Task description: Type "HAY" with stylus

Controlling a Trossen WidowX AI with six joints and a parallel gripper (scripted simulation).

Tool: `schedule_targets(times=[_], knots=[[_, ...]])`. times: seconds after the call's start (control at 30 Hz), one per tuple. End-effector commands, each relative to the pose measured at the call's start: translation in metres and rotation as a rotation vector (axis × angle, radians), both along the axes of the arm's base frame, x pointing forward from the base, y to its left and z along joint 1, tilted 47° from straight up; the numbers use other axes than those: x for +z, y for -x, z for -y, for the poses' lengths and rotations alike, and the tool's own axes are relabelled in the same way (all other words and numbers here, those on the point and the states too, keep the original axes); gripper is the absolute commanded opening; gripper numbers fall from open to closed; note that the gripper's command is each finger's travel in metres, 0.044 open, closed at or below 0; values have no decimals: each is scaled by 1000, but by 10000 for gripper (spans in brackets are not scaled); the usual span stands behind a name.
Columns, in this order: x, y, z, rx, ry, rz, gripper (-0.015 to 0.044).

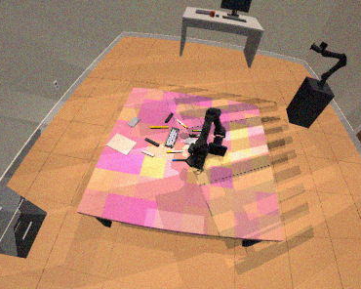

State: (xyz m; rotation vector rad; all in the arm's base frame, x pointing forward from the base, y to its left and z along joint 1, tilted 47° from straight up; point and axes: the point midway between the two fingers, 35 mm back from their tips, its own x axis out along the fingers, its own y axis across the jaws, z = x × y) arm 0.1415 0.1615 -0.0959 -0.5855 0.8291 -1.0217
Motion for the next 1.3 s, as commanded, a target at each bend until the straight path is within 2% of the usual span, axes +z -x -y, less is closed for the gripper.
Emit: schedule_targets(times=[0.0,1.27], knots=[[7,1,5,-75,-135,416,150],[-2,2,16,-75,-135,416,150]])
